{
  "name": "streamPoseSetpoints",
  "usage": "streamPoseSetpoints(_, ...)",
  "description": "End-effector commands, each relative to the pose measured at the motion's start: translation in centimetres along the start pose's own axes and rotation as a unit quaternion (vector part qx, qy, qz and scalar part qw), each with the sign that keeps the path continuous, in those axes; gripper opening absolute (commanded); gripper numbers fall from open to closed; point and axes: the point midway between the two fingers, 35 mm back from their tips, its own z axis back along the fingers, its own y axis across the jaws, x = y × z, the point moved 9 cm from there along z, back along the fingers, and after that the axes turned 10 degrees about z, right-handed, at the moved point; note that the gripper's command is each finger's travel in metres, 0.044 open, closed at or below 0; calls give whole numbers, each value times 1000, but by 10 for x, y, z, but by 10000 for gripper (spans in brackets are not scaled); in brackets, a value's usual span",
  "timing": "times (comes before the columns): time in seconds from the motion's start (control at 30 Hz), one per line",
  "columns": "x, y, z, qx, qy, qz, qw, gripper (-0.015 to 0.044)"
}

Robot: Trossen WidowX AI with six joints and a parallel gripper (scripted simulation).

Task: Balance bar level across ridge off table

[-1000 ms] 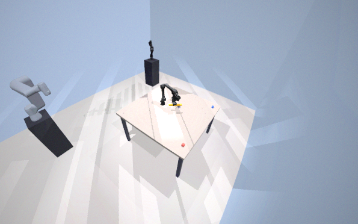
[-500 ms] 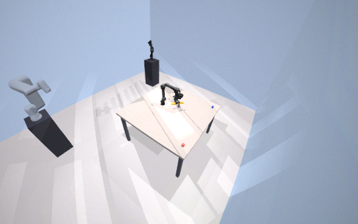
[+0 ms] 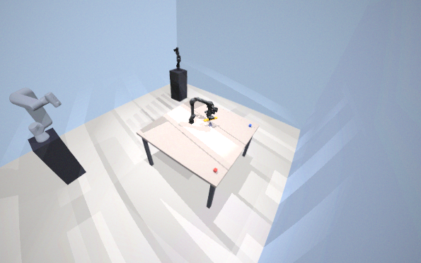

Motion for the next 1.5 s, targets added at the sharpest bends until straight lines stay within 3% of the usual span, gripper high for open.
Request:
streamPoseSetpoints(0.0, 11, 2, 1, -3, -1, 16, 1000, 0)
streamPoseSetpoints(1.0, 11, 0, -42, -3, -1, 16, 1000, 0)
streamPoseSetpoints(1.47, 11, 0, -41, -3, -1, 16, 1000, 0)
